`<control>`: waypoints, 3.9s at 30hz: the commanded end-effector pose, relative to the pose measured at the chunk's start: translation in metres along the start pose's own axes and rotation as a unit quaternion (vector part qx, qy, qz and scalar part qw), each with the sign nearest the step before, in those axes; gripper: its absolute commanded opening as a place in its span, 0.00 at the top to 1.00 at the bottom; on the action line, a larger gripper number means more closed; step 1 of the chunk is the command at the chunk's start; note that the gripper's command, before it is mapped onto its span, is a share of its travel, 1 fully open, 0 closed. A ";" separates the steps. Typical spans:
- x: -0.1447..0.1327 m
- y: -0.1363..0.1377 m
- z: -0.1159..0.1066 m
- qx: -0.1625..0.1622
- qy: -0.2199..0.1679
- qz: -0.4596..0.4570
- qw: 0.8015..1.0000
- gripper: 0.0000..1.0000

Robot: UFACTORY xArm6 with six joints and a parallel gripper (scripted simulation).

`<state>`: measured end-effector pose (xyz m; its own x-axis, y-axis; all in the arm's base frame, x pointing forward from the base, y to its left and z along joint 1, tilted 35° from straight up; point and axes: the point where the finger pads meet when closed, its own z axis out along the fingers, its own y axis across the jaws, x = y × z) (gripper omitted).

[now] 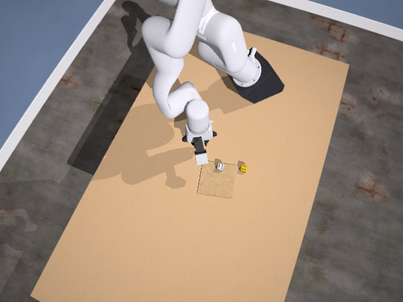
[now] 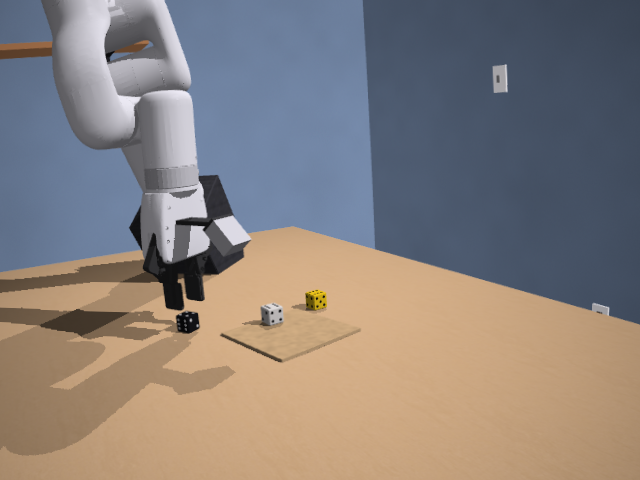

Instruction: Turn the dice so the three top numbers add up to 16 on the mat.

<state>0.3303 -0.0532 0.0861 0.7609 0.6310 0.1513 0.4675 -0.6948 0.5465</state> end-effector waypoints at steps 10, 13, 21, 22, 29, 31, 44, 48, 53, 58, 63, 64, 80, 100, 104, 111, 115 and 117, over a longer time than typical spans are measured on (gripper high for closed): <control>0.001 0.001 0.007 -0.002 0.002 0.000 1.000 0.58; 0.001 0.001 0.007 -0.002 0.002 0.000 1.000 0.58; 0.001 0.001 0.008 -0.002 0.002 0.000 1.000 0.58; 0.001 0.001 0.008 -0.002 0.002 0.000 1.000 0.58; 0.001 0.001 0.008 -0.002 0.002 0.000 1.000 0.58; 0.001 0.001 0.008 -0.002 0.002 0.000 1.000 0.58; 0.001 0.001 0.008 -0.002 0.002 0.000 1.000 0.58; 0.001 0.001 0.008 -0.002 0.002 0.000 1.000 0.58; 0.001 0.001 0.008 -0.002 0.002 0.000 1.000 0.58; 0.001 0.001 0.008 -0.002 0.002 0.000 1.000 0.58; 0.001 0.001 0.008 -0.002 0.002 0.000 1.000 0.58; 0.001 0.001 0.008 -0.002 0.002 0.000 1.000 0.58; 0.001 0.001 0.008 -0.002 0.002 0.000 1.000 0.58; 0.001 0.001 0.008 -0.002 0.002 0.000 1.000 0.58; 0.001 0.001 0.008 -0.002 0.002 0.000 1.000 0.58; 0.001 0.001 0.010 -0.002 0.002 0.000 1.000 0.58; 0.001 0.001 0.014 -0.002 0.002 0.000 1.000 0.58; 0.001 0.001 0.017 -0.002 0.002 0.000 1.000 0.58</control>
<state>0.3375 -0.0581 0.0750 0.7606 0.6311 0.1524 0.4664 -0.6944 0.5479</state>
